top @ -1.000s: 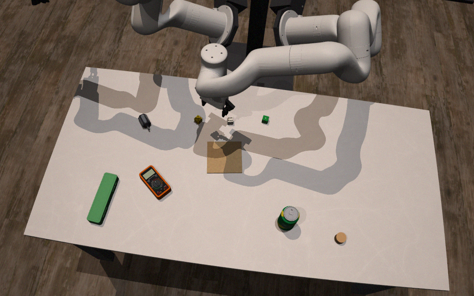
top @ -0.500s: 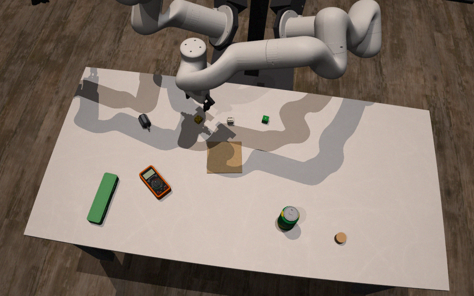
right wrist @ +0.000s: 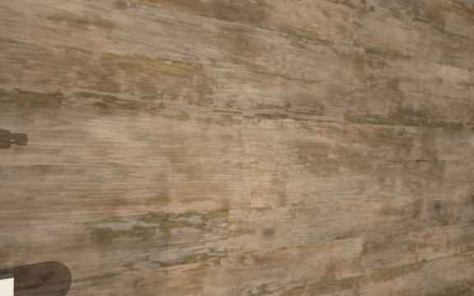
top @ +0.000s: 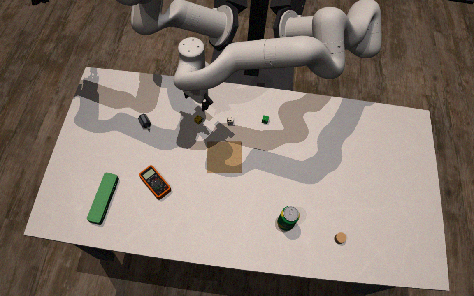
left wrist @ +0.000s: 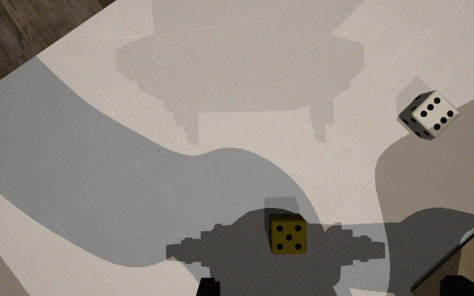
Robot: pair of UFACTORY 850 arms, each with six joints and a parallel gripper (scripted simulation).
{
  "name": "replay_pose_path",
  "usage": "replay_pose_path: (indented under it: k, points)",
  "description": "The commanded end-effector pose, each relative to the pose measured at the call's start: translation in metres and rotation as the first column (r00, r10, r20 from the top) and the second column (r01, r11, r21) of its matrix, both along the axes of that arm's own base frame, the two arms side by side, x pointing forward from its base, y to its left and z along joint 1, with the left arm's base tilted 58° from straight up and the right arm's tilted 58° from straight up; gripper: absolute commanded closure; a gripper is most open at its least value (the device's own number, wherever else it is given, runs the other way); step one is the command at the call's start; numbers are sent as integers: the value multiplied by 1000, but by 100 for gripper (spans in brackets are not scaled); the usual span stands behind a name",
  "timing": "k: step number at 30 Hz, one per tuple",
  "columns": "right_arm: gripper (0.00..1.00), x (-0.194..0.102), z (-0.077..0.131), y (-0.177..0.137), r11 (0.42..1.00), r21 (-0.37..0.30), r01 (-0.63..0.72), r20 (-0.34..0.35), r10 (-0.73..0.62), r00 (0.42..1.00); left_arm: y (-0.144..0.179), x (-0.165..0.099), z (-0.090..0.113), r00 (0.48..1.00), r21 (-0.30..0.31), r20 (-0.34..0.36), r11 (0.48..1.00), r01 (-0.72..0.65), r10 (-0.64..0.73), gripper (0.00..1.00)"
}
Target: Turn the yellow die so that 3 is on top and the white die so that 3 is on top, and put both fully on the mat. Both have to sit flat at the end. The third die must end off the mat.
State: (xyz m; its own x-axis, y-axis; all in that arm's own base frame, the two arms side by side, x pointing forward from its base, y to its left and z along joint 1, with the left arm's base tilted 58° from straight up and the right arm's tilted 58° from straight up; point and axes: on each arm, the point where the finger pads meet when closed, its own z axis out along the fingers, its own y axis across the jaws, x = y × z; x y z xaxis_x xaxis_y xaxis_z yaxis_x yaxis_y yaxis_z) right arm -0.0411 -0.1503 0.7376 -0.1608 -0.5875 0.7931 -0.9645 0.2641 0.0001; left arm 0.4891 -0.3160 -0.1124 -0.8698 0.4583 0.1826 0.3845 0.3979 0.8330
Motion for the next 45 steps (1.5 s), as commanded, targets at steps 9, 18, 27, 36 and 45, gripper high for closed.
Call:
replay_pose_path:
  k: [9,18,27,36,45]
  points:
    - [0,0,1,0,1000,-2,0,0,0,1000,4,3,-3,980,-75,164,992,-103,114,0]
    - [0,0,1,0,1000,-2,0,0,0,1000,10,5,-7,906,-181,337,962,-205,257,0]
    - [0,0,1,0,1000,-2,0,0,0,1000,16,8,-11,786,-299,476,913,-278,395,0]
    - [0,0,1,0,1000,-2,0,0,0,1000,22,11,-15,625,-423,578,847,-320,525,0]
    - [0,0,1,0,1000,-2,0,0,0,1000,28,13,-20,404,-565,641,757,-328,653,0]
